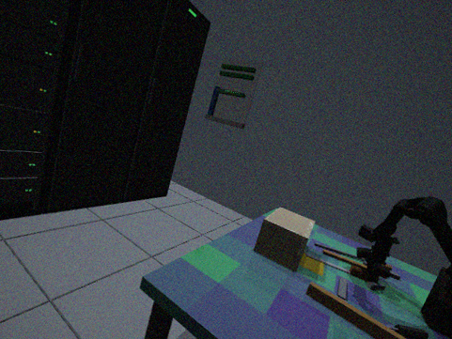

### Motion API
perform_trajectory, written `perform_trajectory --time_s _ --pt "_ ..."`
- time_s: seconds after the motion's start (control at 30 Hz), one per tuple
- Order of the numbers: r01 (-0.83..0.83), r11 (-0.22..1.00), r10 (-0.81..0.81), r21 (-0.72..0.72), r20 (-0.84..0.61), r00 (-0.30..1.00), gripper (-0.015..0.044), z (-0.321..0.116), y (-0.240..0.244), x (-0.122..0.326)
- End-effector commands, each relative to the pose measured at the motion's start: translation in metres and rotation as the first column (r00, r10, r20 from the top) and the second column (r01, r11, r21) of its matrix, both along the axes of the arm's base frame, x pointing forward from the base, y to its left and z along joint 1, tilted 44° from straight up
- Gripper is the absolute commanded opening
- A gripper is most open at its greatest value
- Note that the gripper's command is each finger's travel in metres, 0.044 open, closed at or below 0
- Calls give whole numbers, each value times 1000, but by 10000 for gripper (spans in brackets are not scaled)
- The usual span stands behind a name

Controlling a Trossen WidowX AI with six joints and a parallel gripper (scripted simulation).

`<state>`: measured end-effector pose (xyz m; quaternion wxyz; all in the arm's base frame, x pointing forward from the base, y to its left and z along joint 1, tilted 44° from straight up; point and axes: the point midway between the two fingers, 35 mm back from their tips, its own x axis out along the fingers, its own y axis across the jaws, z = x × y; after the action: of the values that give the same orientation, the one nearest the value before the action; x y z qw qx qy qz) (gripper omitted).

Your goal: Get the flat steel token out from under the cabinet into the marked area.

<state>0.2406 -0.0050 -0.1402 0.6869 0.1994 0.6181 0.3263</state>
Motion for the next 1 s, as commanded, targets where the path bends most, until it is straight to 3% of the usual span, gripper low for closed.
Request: perform_trajectory --time_s 0.0,0.97 --pt "0 1000 0 -2 1 1000 0 1 0 7" --pt "1 1000 -1 -1 3 1000 0 7 5 48"
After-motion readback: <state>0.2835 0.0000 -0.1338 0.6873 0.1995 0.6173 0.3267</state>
